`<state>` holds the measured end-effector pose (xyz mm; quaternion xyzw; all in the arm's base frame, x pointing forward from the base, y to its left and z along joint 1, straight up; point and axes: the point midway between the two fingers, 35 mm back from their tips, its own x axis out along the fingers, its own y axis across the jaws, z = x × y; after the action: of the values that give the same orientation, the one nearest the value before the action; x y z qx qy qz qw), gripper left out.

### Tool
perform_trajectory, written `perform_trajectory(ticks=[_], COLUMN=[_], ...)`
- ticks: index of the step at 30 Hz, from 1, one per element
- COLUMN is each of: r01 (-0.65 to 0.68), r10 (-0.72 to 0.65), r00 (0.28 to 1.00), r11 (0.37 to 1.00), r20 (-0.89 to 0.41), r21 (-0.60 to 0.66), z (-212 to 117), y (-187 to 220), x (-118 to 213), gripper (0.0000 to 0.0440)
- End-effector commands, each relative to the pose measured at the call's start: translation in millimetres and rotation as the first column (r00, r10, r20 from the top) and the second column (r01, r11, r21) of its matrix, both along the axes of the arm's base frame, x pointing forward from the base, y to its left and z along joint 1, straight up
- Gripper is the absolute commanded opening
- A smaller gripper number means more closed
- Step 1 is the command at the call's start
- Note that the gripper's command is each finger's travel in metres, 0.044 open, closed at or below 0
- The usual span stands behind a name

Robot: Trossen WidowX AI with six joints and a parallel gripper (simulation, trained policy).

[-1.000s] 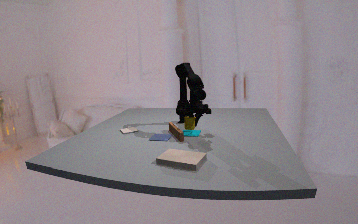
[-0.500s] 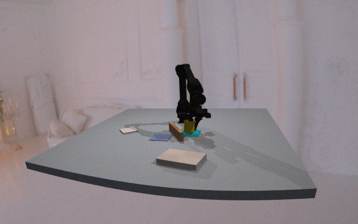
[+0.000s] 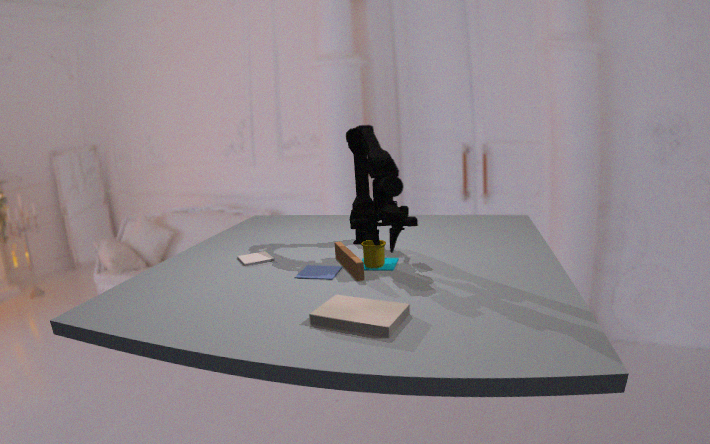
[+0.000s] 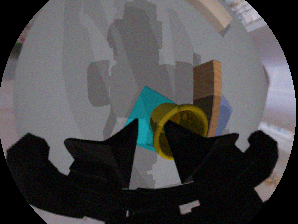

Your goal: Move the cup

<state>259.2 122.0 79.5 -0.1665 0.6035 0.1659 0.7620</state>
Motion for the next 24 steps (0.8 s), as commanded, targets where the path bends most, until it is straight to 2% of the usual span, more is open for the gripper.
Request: perform_trajectory(ticks=[1, 19, 24], r01=[-0.005, 0.003, 0.004], r10=[0.005, -0.014, -0.024], r00=[1.000, 0.995, 0.990], r11=[1.000, 0.993, 0.990], r20=[0.015, 0.097, 0.138], r21=[0.024, 0.115, 0.140], z=[6, 44, 62], y=[0, -2, -4], x=[-3, -13, -12], gripper=[0.0179, 0.0272, 0.0332])
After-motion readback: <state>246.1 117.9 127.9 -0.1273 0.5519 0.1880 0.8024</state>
